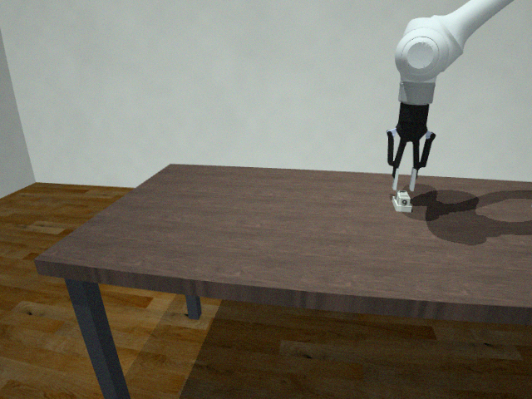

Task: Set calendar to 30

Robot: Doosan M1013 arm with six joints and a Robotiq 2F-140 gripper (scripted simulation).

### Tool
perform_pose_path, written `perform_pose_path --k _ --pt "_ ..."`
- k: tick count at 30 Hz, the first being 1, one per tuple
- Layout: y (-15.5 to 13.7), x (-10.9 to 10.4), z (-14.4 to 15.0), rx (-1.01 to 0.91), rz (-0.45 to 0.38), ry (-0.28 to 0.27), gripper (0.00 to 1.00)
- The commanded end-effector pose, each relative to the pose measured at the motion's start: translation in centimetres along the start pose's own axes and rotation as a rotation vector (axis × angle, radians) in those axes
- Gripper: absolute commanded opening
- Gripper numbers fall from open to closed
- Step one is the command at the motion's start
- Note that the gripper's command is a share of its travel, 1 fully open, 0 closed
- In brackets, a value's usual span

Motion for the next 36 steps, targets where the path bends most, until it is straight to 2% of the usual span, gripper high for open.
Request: perform_pose_path --k 1,12,36 --pt "0.0 0.0 0.0 0.0 0.0 0.0 0.35" --pt "0.0 0.2 0.0 0.0 0.0 0.0 0.35" --pt "0.0 2.8 0.0 0.0 0.0 0.0 0.35"
Point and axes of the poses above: the point where the finger pads meet when closed, its own x axis out along the fingers, its own z axis across the jaws, y = z × x, the point moved 10 cm from there along -x, back along the fingers, and after that the axes turned 14 degrees about x, right-handed, at the moved point
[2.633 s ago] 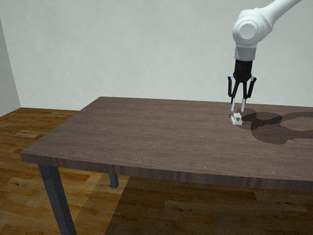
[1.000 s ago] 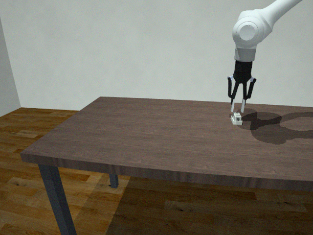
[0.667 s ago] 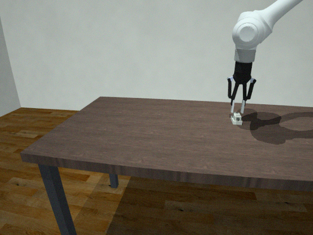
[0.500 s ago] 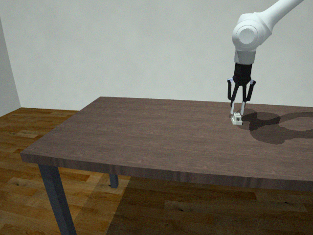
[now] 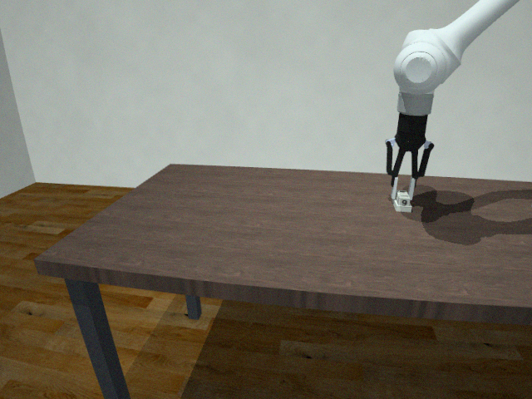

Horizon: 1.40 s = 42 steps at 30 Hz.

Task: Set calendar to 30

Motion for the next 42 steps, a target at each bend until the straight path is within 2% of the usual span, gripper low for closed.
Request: perform_pose_path --k 1,36,37,42 --pt "0.0 0.04 0.0 0.0 0.0 0.0 0.35" --pt "0.0 0.04 0.0 0.0 0.0 0.0 0.35" --pt "0.0 0.04 0.0 0.0 0.0 0.0 0.24" --pt "0.0 0.04 0.0 0.0 0.0 0.0 0.24"
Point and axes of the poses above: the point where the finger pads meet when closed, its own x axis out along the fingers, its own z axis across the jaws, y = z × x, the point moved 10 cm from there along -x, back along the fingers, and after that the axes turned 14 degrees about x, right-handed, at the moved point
